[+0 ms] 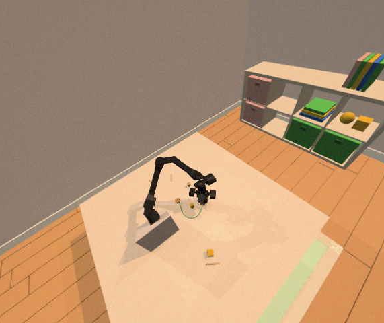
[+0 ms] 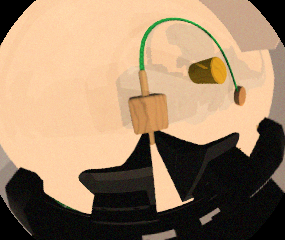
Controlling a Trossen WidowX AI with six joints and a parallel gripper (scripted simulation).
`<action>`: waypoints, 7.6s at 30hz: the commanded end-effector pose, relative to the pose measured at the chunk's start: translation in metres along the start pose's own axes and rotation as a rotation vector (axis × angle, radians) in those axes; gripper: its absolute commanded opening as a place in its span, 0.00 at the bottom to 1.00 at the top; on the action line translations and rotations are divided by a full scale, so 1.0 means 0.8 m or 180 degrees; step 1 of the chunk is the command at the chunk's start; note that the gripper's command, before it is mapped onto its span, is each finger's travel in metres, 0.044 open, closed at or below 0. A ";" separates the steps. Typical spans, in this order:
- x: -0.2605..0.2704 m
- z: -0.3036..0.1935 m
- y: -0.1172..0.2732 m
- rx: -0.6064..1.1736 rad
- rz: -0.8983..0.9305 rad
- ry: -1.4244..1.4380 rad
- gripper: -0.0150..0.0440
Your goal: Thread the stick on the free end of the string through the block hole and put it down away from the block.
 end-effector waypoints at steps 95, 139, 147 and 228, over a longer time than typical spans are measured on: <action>-0.016 -0.087 0.000 -0.0075 0.0020 -0.0002 0.25; -0.021 -0.139 -0.010 -0.0081 -0.0007 -0.0069 0.25; -0.020 -0.138 -0.007 -0.0080 0.0010 -0.0062 0.39; -0.009 -0.132 0.123 -0.0002 0.0066 -0.0132 1.00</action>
Point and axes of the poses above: the point midway between the two fingers, 35 mm back from their tips, its own y axis back along the fingers, its own x axis across the jaws, z = x × y, the point moved 2 cm from there along y, back along the fingers, and after that the axes turned 8 degrees about -y, right-handed, at the moved point
